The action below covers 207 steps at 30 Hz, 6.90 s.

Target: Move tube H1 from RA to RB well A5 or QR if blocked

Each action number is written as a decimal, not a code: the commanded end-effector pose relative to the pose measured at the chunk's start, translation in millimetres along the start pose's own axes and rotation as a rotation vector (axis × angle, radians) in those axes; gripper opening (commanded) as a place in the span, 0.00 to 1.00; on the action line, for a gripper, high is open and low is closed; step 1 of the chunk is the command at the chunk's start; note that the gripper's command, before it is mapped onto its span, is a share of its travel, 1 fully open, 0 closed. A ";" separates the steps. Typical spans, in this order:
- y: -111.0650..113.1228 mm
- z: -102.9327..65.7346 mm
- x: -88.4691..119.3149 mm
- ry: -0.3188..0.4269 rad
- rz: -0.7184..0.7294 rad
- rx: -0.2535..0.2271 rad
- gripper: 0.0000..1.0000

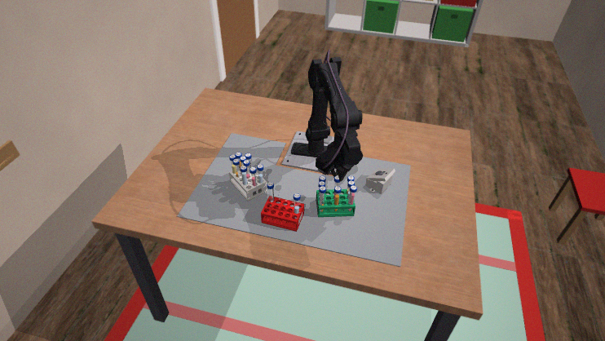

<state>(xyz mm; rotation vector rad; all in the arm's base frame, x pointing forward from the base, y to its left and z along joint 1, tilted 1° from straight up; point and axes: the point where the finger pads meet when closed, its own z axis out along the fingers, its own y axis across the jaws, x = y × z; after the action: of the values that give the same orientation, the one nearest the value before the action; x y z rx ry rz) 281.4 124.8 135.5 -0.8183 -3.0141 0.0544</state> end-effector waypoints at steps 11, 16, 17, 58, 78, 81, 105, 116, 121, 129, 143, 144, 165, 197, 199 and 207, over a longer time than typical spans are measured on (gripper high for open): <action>10.0 7.1 1.0 -0.011 -0.011 -0.023 0.00; 11.4 7.5 0.2 -0.015 -0.011 -0.029 0.00; 11.7 8.2 0.0 -0.015 -0.011 -0.029 0.00; 13.3 19.1 -0.3 -0.020 -0.011 -0.040 0.00; 10.2 18.7 -3.5 -0.020 -0.004 -0.028 0.30; 10.2 18.8 -3.5 -0.020 -0.004 -0.028 0.30; 6.8 -18.4 2.1 -0.034 -0.010 -0.050 0.30; 3.1 -36.2 4.9 -0.023 -0.009 -0.033 0.30; 2.5 -46.1 5.8 -0.018 -0.009 -0.026 0.30; -27.4 -42.6 -6.1 -0.012 0.113 -0.012 0.30; -96.6 -42.7 -59.8 -0.024 0.356 -0.027 0.30; -96.6 -42.7 -59.8 -0.024 0.356 -0.027 0.30; -83.5 -42.4 -122.5 -0.016 0.350 -0.018 0.30; -67.6 -35.9 -130.8 -0.011 0.357 -0.014 0.30; -64.0 -32.2 -137.1 -0.030 0.358 -0.032 0.30; -60.2 -3.8 -143.0 -0.003 0.357 -0.008 0.30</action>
<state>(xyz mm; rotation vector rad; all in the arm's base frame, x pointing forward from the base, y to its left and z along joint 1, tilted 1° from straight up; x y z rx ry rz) 365.5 6.4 148.7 -1.3274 -2.8144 0.0527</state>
